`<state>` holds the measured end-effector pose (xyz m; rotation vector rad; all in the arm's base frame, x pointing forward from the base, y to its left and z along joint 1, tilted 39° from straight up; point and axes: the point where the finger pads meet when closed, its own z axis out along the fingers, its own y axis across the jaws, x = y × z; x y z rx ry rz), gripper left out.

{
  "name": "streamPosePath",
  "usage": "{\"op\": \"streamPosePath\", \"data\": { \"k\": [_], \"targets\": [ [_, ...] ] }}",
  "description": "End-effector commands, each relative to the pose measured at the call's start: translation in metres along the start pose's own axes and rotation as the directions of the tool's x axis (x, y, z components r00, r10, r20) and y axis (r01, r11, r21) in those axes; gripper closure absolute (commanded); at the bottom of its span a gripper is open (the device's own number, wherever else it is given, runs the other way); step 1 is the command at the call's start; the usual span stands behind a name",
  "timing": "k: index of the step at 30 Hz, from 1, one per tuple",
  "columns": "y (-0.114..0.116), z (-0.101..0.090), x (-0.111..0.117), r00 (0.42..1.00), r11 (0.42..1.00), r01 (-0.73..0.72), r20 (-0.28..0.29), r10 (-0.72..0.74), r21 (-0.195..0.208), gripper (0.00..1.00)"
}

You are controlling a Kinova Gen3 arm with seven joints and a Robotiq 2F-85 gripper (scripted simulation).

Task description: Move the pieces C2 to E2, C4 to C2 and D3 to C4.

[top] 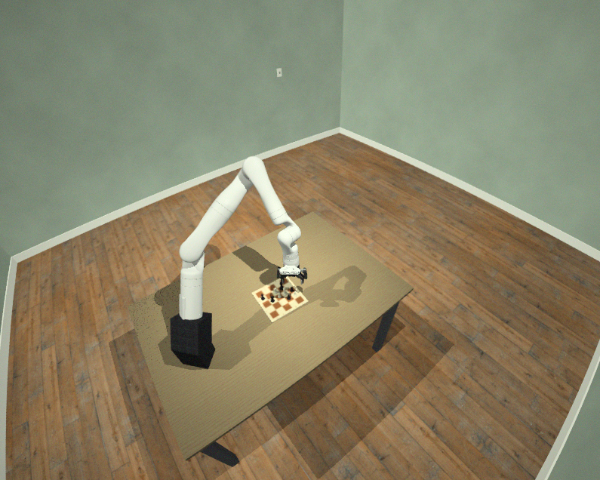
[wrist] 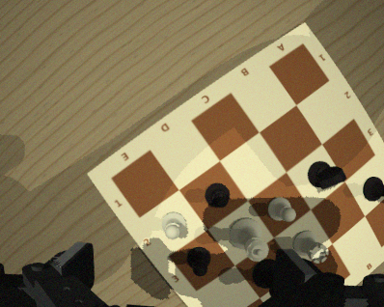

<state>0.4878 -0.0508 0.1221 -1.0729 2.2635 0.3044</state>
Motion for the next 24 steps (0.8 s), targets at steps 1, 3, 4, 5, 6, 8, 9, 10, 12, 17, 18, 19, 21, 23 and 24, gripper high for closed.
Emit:
{"op": "streamPosePath", "data": {
  "k": [1,3,4,5,6,8,9,10,12,17,18,19,21,23,24],
  "targets": [
    [0.003,0.000,0.001,0.999,0.999,0.035,-0.002,-0.035,-0.002,0.00],
    [0.006,0.001,0.002,0.997,0.997,0.078,-0.005,-0.078,-0.006,0.00],
    [0.007,0.001,0.003,0.995,0.995,0.102,-0.006,-0.102,-0.008,0.00],
    [0.009,0.002,0.003,0.992,0.992,0.127,-0.007,-0.127,-0.010,0.00],
    [0.011,0.002,0.004,0.988,0.988,0.153,-0.008,-0.153,-0.012,0.00],
    [0.011,0.002,0.004,0.988,0.988,0.153,-0.008,-0.153,-0.012,0.00],
    [0.012,0.003,0.004,0.984,0.984,0.180,-0.009,-0.180,-0.015,0.00],
    [0.014,0.003,0.005,0.978,0.978,0.209,-0.010,-0.209,-0.017,0.00],
    [0.018,0.004,0.005,0.963,0.963,0.268,-0.011,-0.269,-0.022,0.00],
    [0.029,0.007,0.007,0.902,0.901,0.432,-0.010,-0.433,-0.035,0.00],
    [0.031,0.007,0.008,0.884,0.884,0.466,-0.010,-0.467,-0.038,0.00],
    [0.033,0.008,0.008,0.865,0.865,0.500,-0.009,-0.501,-0.040,0.00],
    [0.037,0.008,0.008,0.822,0.821,0.569,-0.006,-0.570,-0.045,0.00],
    [0.042,0.009,0.009,0.771,0.770,0.636,-0.003,-0.637,-0.048,0.00],
    [0.042,0.009,0.009,0.771,0.770,0.636,-0.003,-0.637,-0.048,0.00]
  ]
}}
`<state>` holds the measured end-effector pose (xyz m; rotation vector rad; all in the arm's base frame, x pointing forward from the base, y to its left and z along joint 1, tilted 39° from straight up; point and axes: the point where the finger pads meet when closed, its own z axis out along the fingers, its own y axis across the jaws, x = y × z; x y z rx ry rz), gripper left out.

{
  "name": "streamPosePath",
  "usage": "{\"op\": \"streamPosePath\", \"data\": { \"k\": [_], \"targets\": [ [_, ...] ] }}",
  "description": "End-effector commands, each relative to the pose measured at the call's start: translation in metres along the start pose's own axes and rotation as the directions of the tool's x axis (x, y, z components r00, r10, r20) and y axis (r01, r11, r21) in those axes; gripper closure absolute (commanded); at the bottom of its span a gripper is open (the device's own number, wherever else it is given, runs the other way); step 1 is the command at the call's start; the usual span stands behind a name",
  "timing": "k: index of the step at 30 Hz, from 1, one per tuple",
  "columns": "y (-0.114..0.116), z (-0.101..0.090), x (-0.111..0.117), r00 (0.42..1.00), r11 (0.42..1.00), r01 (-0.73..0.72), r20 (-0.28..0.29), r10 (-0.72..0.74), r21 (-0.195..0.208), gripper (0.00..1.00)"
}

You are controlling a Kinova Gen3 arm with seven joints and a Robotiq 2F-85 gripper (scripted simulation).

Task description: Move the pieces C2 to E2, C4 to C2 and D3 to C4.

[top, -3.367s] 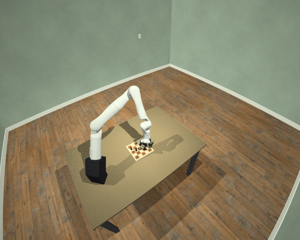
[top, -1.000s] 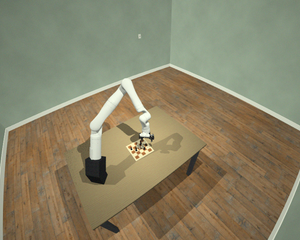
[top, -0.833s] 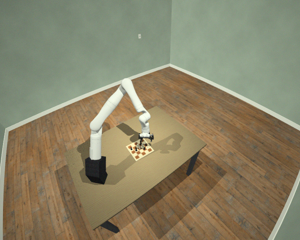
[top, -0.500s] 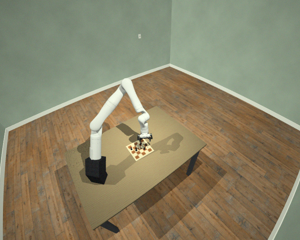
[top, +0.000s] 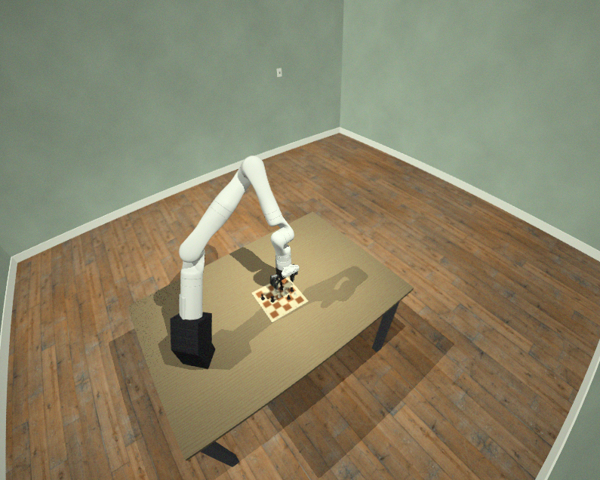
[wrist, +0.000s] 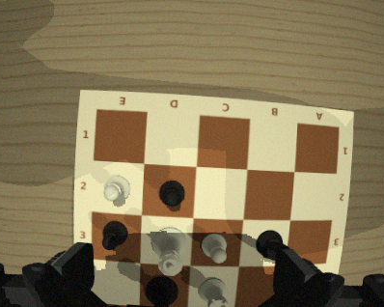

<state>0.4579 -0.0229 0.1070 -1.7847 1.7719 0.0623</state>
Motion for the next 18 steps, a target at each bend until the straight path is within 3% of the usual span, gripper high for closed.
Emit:
{"op": "streamPosePath", "data": {
  "k": [1,7,11,16,18],
  "targets": [
    [0.002,-0.002,0.002,1.000,1.000,0.010,-0.003,-0.010,0.002,0.00],
    [0.012,0.000,-0.007,0.962,0.962,0.274,-0.003,-0.274,-0.005,0.00],
    [0.017,0.000,-0.013,0.895,0.895,0.446,-0.003,-0.446,-0.006,0.00],
    [0.023,0.000,-0.021,0.770,0.770,0.638,-0.004,-0.638,-0.004,0.00],
    [0.023,0.000,-0.021,0.770,0.770,0.638,-0.004,-0.638,-0.004,0.00]
  ]
}}
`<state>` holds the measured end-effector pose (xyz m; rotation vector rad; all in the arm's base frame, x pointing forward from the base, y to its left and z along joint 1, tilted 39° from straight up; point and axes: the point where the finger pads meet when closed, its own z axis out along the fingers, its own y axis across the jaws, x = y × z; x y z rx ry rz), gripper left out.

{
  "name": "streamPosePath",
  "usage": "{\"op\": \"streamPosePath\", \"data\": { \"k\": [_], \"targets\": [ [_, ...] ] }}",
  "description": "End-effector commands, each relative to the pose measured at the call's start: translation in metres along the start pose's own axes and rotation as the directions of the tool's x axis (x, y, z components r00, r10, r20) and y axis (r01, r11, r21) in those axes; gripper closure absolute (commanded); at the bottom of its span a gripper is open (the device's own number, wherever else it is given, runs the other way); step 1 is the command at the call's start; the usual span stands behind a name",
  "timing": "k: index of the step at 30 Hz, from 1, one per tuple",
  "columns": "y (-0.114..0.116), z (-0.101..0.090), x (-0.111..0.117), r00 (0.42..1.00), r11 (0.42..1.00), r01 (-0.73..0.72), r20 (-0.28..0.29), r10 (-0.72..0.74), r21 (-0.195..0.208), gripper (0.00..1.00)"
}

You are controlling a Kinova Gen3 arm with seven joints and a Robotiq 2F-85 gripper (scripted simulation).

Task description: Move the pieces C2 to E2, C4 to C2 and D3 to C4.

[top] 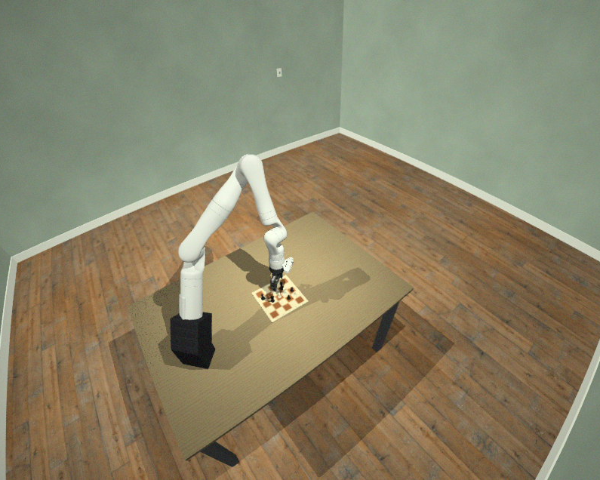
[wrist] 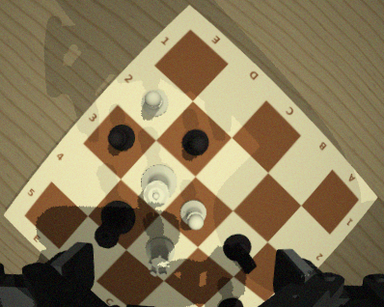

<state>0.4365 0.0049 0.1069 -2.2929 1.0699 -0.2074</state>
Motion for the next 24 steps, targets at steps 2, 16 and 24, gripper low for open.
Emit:
{"op": "streamPosePath", "data": {
  "k": [2,16,24],
  "targets": [
    [0.004,-0.004,0.001,0.996,0.996,0.092,-0.013,-0.092,0.002,0.00],
    [-0.004,-0.008,-0.016,0.829,0.830,0.558,-0.040,-0.558,0.006,0.00],
    [-0.008,-0.010,-0.022,0.713,0.714,0.700,-0.056,-0.699,0.002,0.00]
  ]
}}
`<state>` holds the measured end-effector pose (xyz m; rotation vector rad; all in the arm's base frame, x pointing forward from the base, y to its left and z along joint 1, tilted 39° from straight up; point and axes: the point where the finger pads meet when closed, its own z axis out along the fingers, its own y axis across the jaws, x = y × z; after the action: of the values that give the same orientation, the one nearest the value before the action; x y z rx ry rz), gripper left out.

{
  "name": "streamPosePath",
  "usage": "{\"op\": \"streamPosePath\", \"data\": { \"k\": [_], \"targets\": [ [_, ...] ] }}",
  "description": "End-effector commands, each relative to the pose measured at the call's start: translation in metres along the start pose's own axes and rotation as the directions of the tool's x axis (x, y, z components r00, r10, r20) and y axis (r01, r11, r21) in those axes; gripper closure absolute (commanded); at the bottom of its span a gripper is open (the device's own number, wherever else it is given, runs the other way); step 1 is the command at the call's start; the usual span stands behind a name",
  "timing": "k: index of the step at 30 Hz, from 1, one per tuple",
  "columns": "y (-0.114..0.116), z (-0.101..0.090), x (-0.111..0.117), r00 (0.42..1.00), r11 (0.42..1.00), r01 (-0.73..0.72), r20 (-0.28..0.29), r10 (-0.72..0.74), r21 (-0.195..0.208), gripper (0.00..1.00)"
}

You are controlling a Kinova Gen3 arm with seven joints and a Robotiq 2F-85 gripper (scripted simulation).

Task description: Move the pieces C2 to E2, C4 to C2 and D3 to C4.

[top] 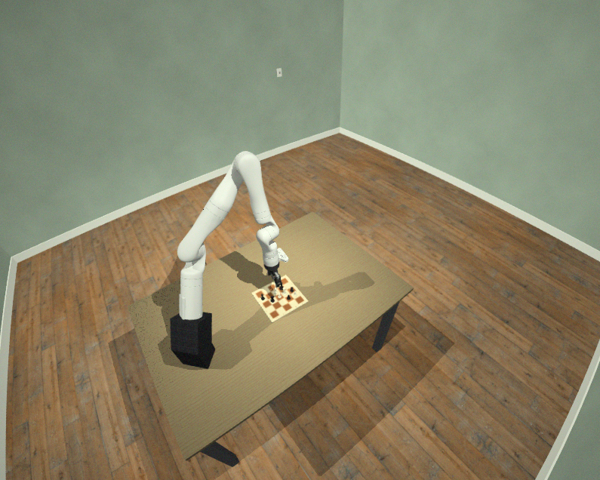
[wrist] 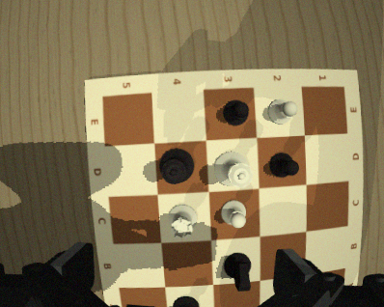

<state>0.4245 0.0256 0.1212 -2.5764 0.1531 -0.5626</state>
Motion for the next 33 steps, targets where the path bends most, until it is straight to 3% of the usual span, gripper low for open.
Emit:
{"op": "streamPosePath", "data": {
  "k": [1,8,23,24,33],
  "targets": [
    [0.0033,-0.0034,0.0001,1.000,1.000,0.030,-0.010,-0.030,-0.003,0.00],
    [-0.0008,-0.0049,-0.0001,0.991,0.991,0.132,-0.020,-0.132,-0.002,0.00],
    [-0.0027,-0.0056,-0.0002,0.984,0.984,0.178,-0.025,-0.178,-0.002,0.00],
    [-0.0027,-0.0056,-0.0002,0.984,0.984,0.178,-0.025,-0.178,-0.002,0.63],
    [-0.0027,-0.0056,-0.0002,0.984,0.984,0.178,-0.025,-0.178,-0.002,0.63]
  ]
}}
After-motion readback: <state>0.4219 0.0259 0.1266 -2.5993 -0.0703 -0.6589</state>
